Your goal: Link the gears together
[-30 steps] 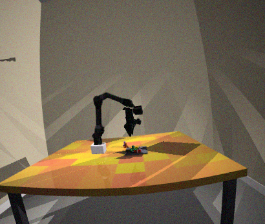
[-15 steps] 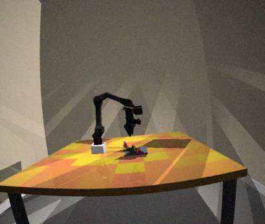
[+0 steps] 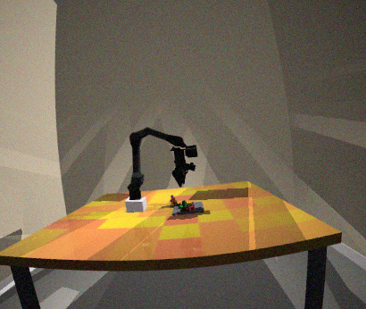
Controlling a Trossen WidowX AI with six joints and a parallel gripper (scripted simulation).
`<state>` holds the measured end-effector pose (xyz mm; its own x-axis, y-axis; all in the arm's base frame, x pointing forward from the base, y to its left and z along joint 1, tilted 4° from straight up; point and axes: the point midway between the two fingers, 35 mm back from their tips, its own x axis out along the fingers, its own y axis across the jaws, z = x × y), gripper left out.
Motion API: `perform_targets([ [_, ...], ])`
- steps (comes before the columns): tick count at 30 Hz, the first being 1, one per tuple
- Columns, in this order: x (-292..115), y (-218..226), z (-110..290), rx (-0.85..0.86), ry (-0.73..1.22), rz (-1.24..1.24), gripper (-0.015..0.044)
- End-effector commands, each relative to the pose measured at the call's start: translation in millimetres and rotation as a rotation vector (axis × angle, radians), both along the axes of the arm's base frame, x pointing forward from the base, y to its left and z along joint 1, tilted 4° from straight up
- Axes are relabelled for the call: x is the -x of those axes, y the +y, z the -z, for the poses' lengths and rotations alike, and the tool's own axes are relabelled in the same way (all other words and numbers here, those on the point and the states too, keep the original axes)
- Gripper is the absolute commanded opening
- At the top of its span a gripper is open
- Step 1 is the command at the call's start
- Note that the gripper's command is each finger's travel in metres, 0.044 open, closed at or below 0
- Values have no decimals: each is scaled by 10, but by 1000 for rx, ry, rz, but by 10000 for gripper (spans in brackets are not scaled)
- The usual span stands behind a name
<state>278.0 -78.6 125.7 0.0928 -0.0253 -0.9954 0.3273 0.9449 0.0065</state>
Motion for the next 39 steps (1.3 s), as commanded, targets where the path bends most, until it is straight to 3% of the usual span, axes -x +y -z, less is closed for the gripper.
perform_targets([
  [1, -141, 497, -66, -30, -4, -7, 440],
  [9, -114, 1619, -166, -29, 11, -15, 440],
  [18, 406, 2764, -262, -17, 7, -18, 440],
  [39, 464, 2840, -269, -16, 6, -18, 440],
])
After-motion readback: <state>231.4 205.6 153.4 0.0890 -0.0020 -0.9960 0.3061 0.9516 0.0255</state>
